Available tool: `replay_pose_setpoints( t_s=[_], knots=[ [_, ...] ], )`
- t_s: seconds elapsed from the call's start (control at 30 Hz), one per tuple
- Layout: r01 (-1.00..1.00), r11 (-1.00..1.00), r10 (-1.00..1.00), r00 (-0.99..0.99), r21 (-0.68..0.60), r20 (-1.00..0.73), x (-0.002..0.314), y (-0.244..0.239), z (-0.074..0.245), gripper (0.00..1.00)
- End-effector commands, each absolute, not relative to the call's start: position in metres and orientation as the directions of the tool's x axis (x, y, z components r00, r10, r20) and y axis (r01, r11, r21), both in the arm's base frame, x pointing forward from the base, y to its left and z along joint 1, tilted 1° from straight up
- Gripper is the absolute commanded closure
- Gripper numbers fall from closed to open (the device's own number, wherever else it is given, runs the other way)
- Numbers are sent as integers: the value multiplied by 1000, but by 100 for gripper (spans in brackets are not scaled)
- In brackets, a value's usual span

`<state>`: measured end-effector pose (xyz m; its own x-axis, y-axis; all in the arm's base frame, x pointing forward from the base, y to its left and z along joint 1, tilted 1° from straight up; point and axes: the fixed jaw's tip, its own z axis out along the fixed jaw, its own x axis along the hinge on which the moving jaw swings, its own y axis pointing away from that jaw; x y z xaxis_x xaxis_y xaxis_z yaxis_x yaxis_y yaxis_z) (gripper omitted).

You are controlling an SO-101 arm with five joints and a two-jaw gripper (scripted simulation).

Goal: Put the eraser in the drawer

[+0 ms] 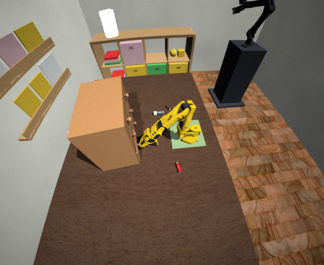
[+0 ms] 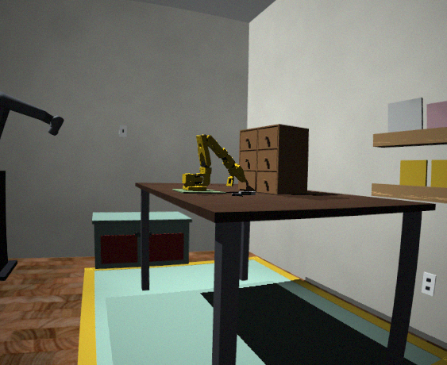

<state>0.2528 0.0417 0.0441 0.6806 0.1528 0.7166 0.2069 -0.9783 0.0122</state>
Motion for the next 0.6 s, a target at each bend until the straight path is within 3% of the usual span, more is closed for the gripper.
replay_pose_setpoints(
  t_s=[0.0,0.57],
  knots=[
    [195,-981,137,671,4,728,251,41,49,100],
    [198,-980,139,671,5,728,242,40,49,100]
  ],
)
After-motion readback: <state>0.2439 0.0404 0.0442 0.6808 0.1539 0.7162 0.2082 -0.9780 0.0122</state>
